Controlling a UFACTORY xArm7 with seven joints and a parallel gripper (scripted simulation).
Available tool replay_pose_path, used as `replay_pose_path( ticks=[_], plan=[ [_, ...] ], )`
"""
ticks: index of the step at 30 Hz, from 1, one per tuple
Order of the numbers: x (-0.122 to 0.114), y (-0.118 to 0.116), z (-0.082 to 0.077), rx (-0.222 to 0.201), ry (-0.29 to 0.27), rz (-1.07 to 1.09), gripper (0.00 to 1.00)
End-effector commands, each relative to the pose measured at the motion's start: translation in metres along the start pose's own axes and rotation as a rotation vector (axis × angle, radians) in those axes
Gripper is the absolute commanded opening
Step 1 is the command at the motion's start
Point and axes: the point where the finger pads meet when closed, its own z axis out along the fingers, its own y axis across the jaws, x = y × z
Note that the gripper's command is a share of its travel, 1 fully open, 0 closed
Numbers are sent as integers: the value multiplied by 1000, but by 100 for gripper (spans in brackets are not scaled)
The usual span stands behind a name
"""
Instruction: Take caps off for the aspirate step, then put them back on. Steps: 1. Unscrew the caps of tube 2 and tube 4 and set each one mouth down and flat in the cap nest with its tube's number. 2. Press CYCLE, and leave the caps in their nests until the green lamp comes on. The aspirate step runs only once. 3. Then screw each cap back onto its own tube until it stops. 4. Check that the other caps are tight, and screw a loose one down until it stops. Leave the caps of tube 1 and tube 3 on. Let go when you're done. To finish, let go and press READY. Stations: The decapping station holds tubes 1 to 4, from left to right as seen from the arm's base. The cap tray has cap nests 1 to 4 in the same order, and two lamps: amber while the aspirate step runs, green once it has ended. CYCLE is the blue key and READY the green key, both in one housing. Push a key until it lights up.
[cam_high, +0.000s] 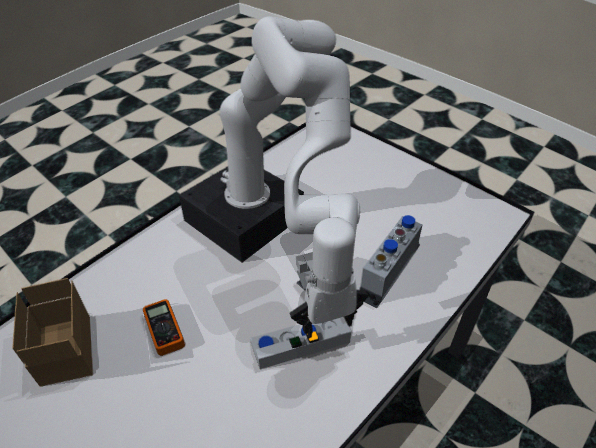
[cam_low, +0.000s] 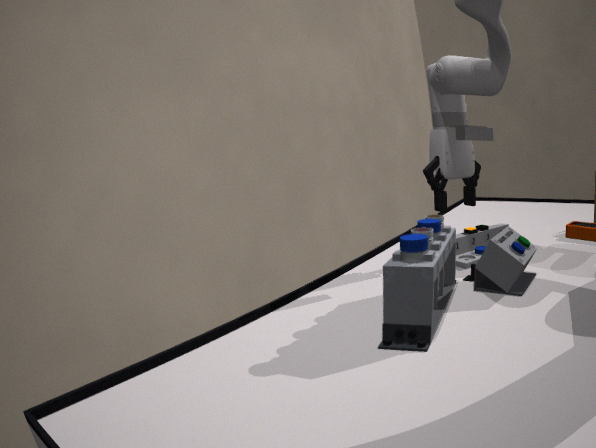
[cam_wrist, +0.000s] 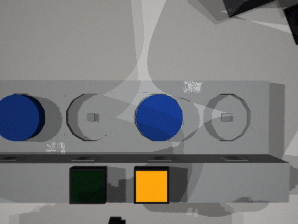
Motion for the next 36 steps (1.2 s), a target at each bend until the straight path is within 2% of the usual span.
replay_pose_path(
  ticks=[1,4,36],
  plan=[
    [-35,-11,2,-6,6,0,100],
    [-53,-17,3,-6,5,0,100],
    [-53,-17,3,-6,5,0,100]
  ],
)
